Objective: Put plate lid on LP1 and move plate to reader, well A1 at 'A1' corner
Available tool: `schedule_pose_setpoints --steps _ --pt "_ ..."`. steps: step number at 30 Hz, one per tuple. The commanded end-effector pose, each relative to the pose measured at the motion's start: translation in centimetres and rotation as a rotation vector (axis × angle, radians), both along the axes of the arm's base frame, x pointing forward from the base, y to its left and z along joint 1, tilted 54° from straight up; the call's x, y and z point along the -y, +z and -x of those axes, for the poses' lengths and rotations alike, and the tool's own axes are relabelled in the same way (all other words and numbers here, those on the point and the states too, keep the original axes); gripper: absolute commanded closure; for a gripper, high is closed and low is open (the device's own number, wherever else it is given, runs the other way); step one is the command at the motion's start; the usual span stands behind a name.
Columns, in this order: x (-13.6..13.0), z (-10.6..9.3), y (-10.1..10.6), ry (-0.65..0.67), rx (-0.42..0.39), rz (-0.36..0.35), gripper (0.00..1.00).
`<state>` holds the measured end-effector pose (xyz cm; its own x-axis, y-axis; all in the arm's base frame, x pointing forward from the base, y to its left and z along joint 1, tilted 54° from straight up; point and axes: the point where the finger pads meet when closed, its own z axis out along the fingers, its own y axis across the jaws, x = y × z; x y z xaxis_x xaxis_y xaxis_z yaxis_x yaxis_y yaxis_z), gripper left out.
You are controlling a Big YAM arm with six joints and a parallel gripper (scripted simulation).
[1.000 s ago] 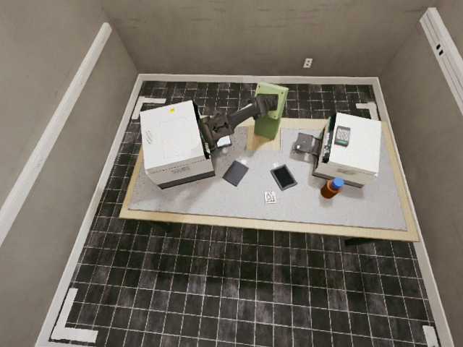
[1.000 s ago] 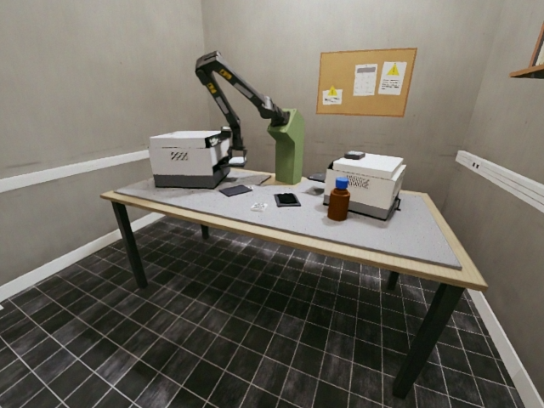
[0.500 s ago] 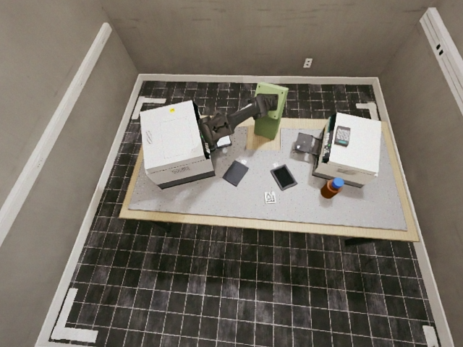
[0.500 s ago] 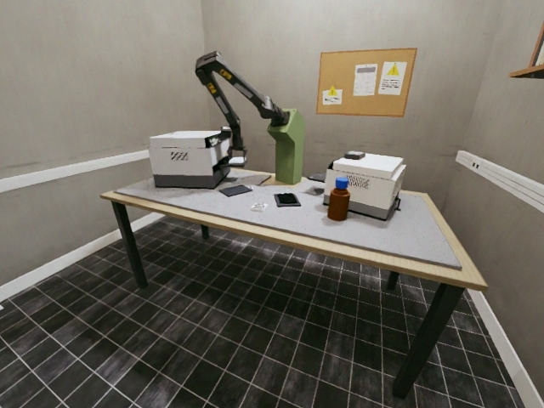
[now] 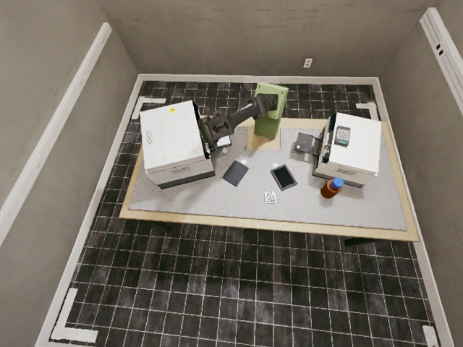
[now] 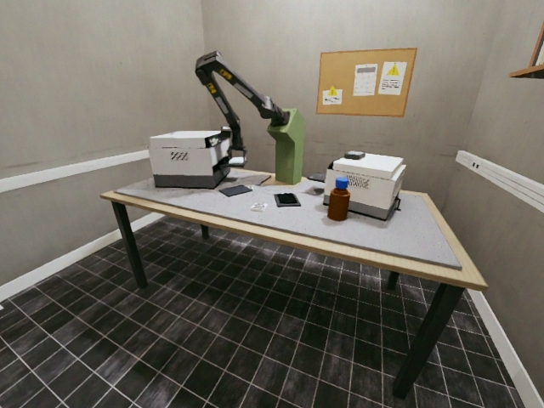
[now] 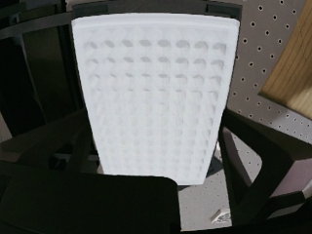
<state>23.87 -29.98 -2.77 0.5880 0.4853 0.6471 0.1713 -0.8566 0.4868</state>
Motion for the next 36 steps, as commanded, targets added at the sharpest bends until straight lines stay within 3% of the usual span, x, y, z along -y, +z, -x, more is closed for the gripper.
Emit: schedule_pose_setpoints --steps 1,11,29,36 --pt "-0.8 0.9 -0.5 -0.015 -0.002 -0.016 0.14" --pt "-1.1 1.0 -0.6 -0.014 -0.005 -0.021 0.14" --pt "1.0 0.2 0.3 -0.011 0.008 0.018 0.14" --pt "0.1 0.5 -0.2 -0.01 0.001 0.0 0.14"
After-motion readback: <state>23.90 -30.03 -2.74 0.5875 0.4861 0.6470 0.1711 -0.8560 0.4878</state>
